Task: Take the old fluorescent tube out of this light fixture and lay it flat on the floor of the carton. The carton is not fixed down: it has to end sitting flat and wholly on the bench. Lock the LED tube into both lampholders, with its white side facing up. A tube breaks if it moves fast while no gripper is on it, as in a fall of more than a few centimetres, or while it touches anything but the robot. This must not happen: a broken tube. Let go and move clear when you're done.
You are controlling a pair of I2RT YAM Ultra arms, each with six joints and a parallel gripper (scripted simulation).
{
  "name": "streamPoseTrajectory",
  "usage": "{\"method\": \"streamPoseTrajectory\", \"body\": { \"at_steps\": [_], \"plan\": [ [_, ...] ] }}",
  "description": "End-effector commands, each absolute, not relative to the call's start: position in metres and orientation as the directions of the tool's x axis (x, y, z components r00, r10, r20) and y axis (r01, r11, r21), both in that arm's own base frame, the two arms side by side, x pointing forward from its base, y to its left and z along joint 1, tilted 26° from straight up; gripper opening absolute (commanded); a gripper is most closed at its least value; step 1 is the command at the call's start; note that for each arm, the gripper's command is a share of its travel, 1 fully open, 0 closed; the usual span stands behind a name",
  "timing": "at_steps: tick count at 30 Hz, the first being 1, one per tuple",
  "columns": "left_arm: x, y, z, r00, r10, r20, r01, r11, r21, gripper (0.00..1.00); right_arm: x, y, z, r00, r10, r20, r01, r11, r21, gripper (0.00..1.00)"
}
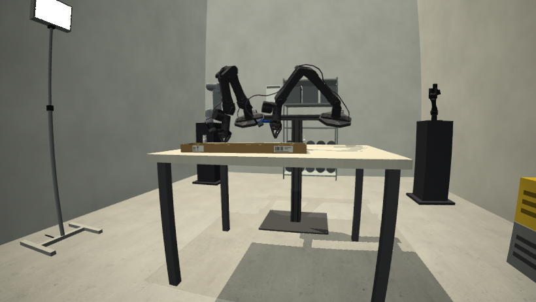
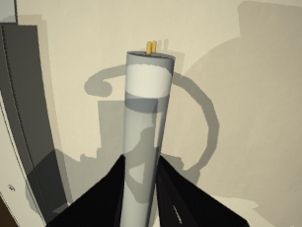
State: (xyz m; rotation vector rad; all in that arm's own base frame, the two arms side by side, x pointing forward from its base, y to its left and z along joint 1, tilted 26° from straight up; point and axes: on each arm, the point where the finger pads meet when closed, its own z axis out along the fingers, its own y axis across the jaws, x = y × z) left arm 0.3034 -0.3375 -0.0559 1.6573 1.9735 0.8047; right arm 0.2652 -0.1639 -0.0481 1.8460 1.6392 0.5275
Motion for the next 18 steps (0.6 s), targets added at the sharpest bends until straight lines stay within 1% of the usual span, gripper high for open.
{"method": "streamPoseTrajectory", "body": {
  "at_steps": [1,6,7,9,10,12,13,14,16,18],
  "plan": [
    [0.298,-0.348,-0.038,-0.173,0.985,0.005,0.714,0.122,0.689,0.49,0.272,-0.167,-0.043,0.158,0.981,-0.112,0.724,-0.038,0.689,0.11],
    [0.299,-0.351,-0.036,-0.173,0.985,-0.002,0.712,0.127,0.690,0.49,0.272,-0.167,-0.043,0.158,0.981,-0.112,0.724,-0.038,0.689,0.11],
    [0.316,-0.346,-0.035,-0.196,0.980,-0.006,0.732,0.151,0.665,0.49,0.272,-0.167,-0.043,0.158,0.981,-0.112,0.724,-0.038,0.689,0.11],
    [0.314,-0.343,-0.036,-0.190,0.982,0.013,0.789,0.145,0.596,0.49,0.272,-0.167,-0.043,0.158,0.981,-0.112,0.724,-0.038,0.689,0.11],
    [0.308,-0.334,-0.061,-0.188,0.979,0.078,0.838,0.118,0.533,0.49,0.272,-0.167,-0.043,0.158,0.981,-0.112,0.724,-0.038,0.689,0.11],
    [0.304,-0.329,-0.063,-0.183,0.978,0.102,0.901,0.125,0.415,0.49,0.272,-0.167,-0.043,0.158,0.981,-0.112,0.724,-0.038,0.689,0.11],
    [0.285,-0.336,-0.071,-0.137,0.982,0.130,0.898,0.067,0.435,0.49,0.272,-0.167,-0.043,0.158,0.981,-0.112,0.724,-0.038,0.689,0.11],
    [0.308,-0.336,-0.058,-0.184,0.979,0.083,0.875,0.124,0.468,0.49,0.272,-0.167,-0.043,0.158,0.981,-0.112,0.724,-0.038,0.689,0.11],
    [0.317,-0.329,-0.057,-0.208,0.975,0.084,0.897,0.156,0.413,0.49,0.272,-0.167,-0.043,0.158,0.981,-0.112,0.724,-0.038,0.689,0.11],
    [0.300,-0.329,-0.063,-0.178,0.977,0.117,0.933,0.130,0.335,0.49,0.272,-0.167,-0.043,0.158,0.981,-0.112,0.724,-0.038,0.689,0.11]
  ]
}}
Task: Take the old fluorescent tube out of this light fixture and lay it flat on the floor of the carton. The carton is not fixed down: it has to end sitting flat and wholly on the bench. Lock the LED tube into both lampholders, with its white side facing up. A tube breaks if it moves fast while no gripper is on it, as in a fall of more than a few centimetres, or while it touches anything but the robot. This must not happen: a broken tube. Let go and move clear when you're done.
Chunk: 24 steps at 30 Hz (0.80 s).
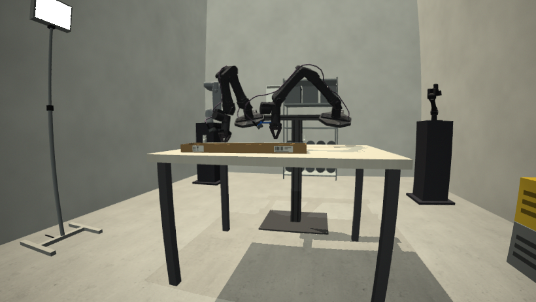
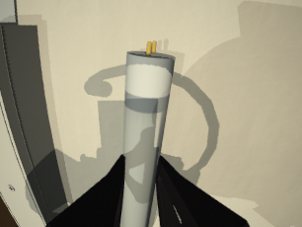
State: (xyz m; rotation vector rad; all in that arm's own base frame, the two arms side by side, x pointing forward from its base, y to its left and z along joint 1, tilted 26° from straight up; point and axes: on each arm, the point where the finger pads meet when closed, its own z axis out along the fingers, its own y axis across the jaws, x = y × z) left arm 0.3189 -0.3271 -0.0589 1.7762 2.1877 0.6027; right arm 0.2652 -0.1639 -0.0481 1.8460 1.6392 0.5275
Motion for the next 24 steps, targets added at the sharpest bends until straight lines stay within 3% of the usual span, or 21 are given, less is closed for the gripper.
{"method": "streamPoseTrajectory", "body": {
  "at_steps": [1,8,16,20,24],
  "plan": [
    [0.300,-0.331,-0.064,-0.173,0.978,0.119,0.933,0.124,0.339,0.49,0.272,-0.167,-0.043,0.158,0.981,-0.112,0.724,-0.038,0.689,0.11],
    [0.334,-0.339,-0.030,-0.239,0.971,0.015,0.864,0.205,0.459,0.49,0.272,-0.167,-0.043,0.158,0.981,-0.112,0.724,-0.038,0.689,0.11],
    [0.323,-0.348,-0.030,-0.208,0.978,0.013,0.875,0.180,0.450,0.49,0.272,-0.167,-0.043,0.158,0.981,-0.112,0.724,-0.038,0.689,0.11],
    [0.322,-0.318,-0.074,-0.217,0.971,0.097,0.895,0.159,0.417,0.49,0.272,-0.167,-0.043,0.158,0.981,-0.112,0.724,-0.038,0.689,0.11],
    [0.333,-0.347,-0.066,-0.193,0.981,0.026,0.881,0.161,0.446,0.49,0.272,-0.167,-0.043,0.158,0.981,-0.112,0.724,-0.038,0.689,0.11]
  ]
}}
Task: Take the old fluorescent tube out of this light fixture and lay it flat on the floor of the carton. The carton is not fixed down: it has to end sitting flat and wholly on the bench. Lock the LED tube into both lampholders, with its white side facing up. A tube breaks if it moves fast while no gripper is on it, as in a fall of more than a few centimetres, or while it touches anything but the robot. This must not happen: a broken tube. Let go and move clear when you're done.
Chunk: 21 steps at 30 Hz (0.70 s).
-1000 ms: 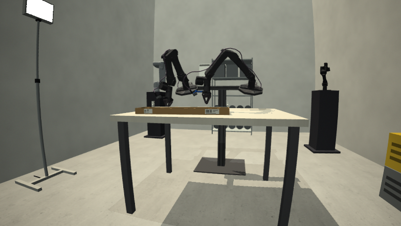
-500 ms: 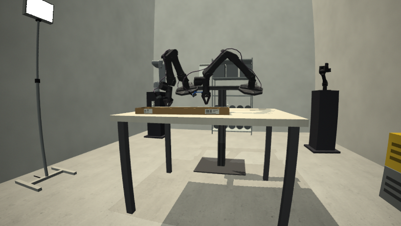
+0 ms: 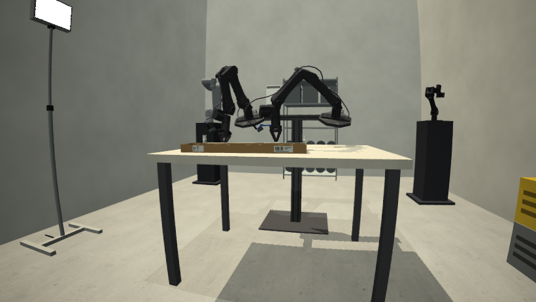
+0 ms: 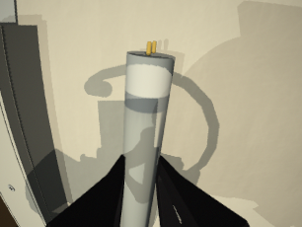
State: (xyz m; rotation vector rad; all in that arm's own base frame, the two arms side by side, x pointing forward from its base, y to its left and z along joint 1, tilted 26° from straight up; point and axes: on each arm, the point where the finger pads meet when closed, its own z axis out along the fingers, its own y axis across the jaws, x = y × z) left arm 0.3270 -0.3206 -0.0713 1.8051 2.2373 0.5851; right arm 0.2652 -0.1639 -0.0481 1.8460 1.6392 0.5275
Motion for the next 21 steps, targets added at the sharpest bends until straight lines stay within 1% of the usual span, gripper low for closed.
{"method": "streamPoseTrajectory", "body": {
  "at_steps": [1,2,9,10,11,12,13,15,16,17,19,20,21],
  "plan": [
    [0.334,-0.349,-0.067,-0.189,0.982,0.023,0.880,0.159,0.447,0.49,0.272,-0.167,-0.043,0.158,0.981,-0.112,0.724,-0.038,0.689,0.11],
    [0.344,-0.338,-0.069,-0.216,0.976,0.025,0.876,0.182,0.446,0.49,0.272,-0.167,-0.043,0.158,0.981,-0.112,0.724,-0.038,0.689,0.11],
    [0.347,-0.346,-0.086,-0.193,0.981,0.010,0.876,0.168,0.453,0.49,0.272,-0.167,-0.043,0.158,0.981,-0.112,0.724,-0.038,0.689,0.11],
    [0.355,-0.340,-0.087,-0.211,0.977,0.007,0.872,0.185,0.453,0.49,0.272,-0.167,-0.043,0.158,0.981,-0.112,0.724,-0.038,0.689,0.11],
    [0.354,-0.337,-0.092,-0.212,0.977,0.014,0.874,0.183,0.451,0.49,0.272,-0.167,-0.043,0.158,0.981,-0.112,0.724,-0.038,0.689,0.11],
    [0.345,-0.322,-0.106,-0.209,0.976,0.054,0.886,0.166,0.433,0.49,0.272,-0.167,-0.043,0.158,0.981,-0.112,0.724,-0.038,0.689,0.11],
    [0.343,-0.329,-0.096,-0.208,0.977,0.048,0.885,0.167,0.436,0.49,0.272,-0.167,-0.043,0.158,0.981,-0.112,0.724,-0.038,0.689,0.11],
    [0.343,-0.329,-0.096,-0.208,0.977,0.048,0.885,0.167,0.436,0.49,0.272,-0.167,-0.043,0.158,0.981,-0.112,0.724,-0.038,0.689,0.11],
    [0.342,-0.337,-0.085,-0.194,0.981,0.024,0.878,0.163,0.450,0.49,0.272,-0.167,-0.043,0.158,0.981,-0.112,0.724,-0.038,0.689,0.11],
    [0.336,-0.332,-0.089,-0.190,0.981,0.041,0.885,0.153,0.441,0.49,0.272,-0.167,-0.043,0.158,0.981,-0.112,0.724,-0.038,0.689,0.11],
    [0.347,-0.347,-0.077,-0.192,0.981,-0.003,0.871,0.172,0.460,0.49,0.272,-0.167,-0.043,0.158,0.981,-0.112,0.724,-0.038,0.689,0.11],
    [0.349,-0.350,-0.073,-0.191,0.982,-0.013,0.869,0.175,0.463,0.11,0.272,-0.167,-0.043,0.158,0.981,-0.112,0.724,-0.038,0.689,0.11],
    [0.347,-0.347,-0.076,-0.191,0.982,0.001,0.873,0.169,0.458,0.11,0.272,-0.167,-0.043,0.158,0.981,-0.112,0.724,-0.038,0.689,0.11]
  ]
}}
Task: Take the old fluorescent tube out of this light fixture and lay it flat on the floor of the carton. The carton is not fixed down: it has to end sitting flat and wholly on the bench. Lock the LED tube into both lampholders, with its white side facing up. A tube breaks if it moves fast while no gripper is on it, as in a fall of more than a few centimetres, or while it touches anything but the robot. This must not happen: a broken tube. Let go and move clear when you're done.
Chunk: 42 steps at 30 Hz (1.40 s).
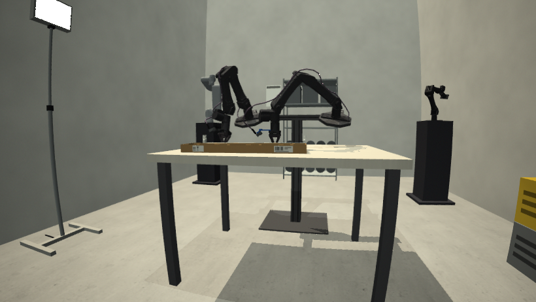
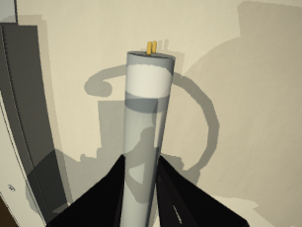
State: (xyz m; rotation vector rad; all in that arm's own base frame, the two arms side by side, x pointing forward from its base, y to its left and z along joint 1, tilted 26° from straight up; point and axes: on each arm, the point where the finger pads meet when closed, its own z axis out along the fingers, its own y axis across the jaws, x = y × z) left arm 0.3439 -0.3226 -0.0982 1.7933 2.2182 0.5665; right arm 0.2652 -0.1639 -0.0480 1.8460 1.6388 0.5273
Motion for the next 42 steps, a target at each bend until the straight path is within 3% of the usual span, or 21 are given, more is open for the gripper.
{"method": "streamPoseTrajectory", "body": {
  "at_steps": [1,15,16,33,42],
  "plan": [
    [0.347,-0.347,-0.075,-0.191,0.982,0.000,0.871,0.169,0.462,0.11,0.272,-0.167,-0.043,0.158,0.981,-0.112,0.724,-0.038,0.689,0.11],
    [0.347,-0.348,-0.072,-0.192,0.981,-0.003,0.871,0.172,0.460,0.11,0.270,-0.169,-0.043,0.166,0.980,-0.113,0.724,-0.043,0.689,0.11],
    [0.347,-0.348,-0.072,-0.192,0.981,-0.003,0.871,0.172,0.460,0.11,0.270,-0.169,-0.043,0.166,0.980,-0.113,0.724,-0.043,0.689,0.49],
    [0.347,-0.348,-0.072,-0.192,0.981,-0.003,0.871,0.172,0.460,0.11,0.270,-0.169,-0.043,0.164,0.980,-0.115,0.724,-0.040,0.688,0.49],
    [0.347,-0.348,-0.072,-0.192,0.981,-0.003,0.871,0.172,0.460,0.11,0.232,-0.148,-0.026,0.138,0.988,-0.071,0.760,-0.060,0.647,0.49]
  ]
}}
